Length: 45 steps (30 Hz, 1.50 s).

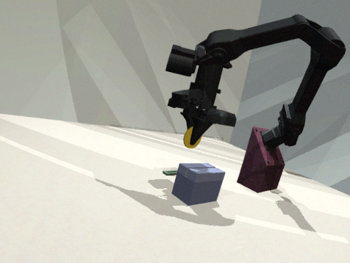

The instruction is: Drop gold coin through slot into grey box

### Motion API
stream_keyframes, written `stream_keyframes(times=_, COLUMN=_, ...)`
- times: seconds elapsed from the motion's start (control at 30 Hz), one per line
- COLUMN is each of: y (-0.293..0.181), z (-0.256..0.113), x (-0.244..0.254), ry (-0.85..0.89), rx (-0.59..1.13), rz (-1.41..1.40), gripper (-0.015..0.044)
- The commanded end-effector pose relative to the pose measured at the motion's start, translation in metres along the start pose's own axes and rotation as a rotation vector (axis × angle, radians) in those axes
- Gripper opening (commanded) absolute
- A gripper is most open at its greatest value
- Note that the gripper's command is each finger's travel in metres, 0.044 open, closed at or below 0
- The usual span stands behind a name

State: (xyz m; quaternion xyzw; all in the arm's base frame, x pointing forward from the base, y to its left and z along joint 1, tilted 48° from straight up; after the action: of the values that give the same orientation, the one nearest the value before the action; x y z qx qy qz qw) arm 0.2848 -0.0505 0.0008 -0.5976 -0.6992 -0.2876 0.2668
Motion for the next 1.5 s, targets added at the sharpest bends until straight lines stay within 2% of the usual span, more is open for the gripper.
stream_keyframes(times=0.0, y=0.004, z=-0.001, x=0.01, ry=0.003, rx=-0.003, rz=0.004, gripper=0.0)
stream_keyframes(times=0.77, y=0.018, z=0.002, x=0.065, ry=0.021, rx=-0.002, rz=0.0, gripper=0.0)
stream_keyframes(times=1.47, y=0.018, z=0.001, x=0.066, ry=0.018, rx=0.001, rz=0.004, gripper=0.0)
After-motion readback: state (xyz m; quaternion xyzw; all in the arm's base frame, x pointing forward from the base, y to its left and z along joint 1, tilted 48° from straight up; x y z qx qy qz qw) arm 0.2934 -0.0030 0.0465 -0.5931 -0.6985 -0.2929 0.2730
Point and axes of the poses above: the point midway between the two fingers, 35 mm back from their tips, its own z axis out along the fingers, its own x axis across the jaws, y = z × x, the point moved 5 cm from there along -z, back along the fingers, and after that the axes turned 5 degrees about -z, right-handed, at the moved point
